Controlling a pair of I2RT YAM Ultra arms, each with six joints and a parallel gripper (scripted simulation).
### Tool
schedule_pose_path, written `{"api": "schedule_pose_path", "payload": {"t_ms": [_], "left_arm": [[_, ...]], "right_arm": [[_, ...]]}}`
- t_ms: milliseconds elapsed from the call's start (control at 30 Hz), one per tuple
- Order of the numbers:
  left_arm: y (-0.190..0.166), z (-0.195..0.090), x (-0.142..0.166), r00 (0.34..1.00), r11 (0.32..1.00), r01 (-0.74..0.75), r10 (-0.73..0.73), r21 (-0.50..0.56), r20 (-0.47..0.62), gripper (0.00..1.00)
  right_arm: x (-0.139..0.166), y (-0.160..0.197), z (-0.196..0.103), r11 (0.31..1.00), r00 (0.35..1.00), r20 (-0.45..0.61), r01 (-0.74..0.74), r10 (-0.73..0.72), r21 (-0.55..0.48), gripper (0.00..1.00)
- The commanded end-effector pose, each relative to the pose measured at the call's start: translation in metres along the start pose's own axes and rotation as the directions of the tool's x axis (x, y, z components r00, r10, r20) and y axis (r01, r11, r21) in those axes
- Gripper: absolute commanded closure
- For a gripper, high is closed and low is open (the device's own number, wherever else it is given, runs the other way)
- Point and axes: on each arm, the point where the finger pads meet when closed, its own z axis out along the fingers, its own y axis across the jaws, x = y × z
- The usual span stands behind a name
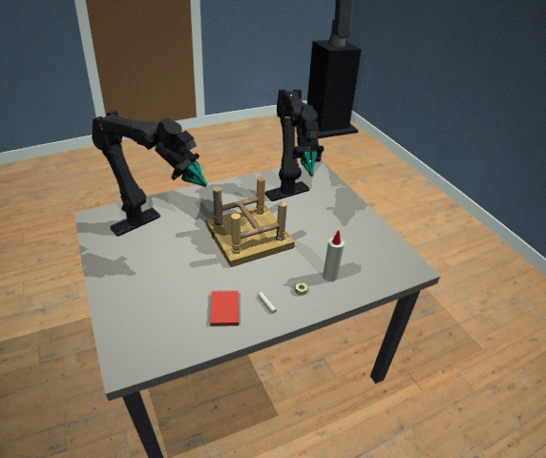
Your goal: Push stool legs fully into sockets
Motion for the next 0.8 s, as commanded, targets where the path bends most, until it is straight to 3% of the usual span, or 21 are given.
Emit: {"api": "schedule_pose_path", "payload": {"t_ms": [0,300,467,667,733,767], "left_arm": [[0.015,0.004,-0.041,0.981,0.999,0.025,-0.019,-0.026,0.192,1.0],[0.105,-0.03,-0.084,0.884,0.963,0.13,-0.004,-0.236,0.468,1.0],[0.131,-0.055,-0.096,0.842,0.939,0.164,0.027,-0.303,0.538,1.0],[0.14,-0.033,-0.077,0.881,0.934,0.171,-0.003,-0.313,0.473,1.0],[0.139,-0.065,-0.097,0.849,0.924,0.183,0.023,-0.335,0.527,1.0],[0.139,-0.068,-0.099,0.845,0.924,0.183,0.027,-0.336,0.535,1.0]], "right_arm": [[-0.028,-0.012,0.0,1.0,0.987,0.162,-0.023,0.02,0.019,1.0],[-0.061,-0.077,-0.041,0.98,0.9,0.436,-0.096,0.011,0.174,1.0],[-0.06,-0.098,-0.053,0.965,0.877,0.481,-0.125,-0.002,0.231,1.0],[-0.061,-0.099,-0.058,0.965,0.882,0.472,-0.121,-0.003,0.234,1.0],[-0.074,-0.101,-0.073,0.959,0.871,0.49,-0.13,-0.011,0.253,1.0],[-0.073,-0.102,-0.071,0.958,0.874,0.486,-0.131,-0.01,0.254,1.0]]}}
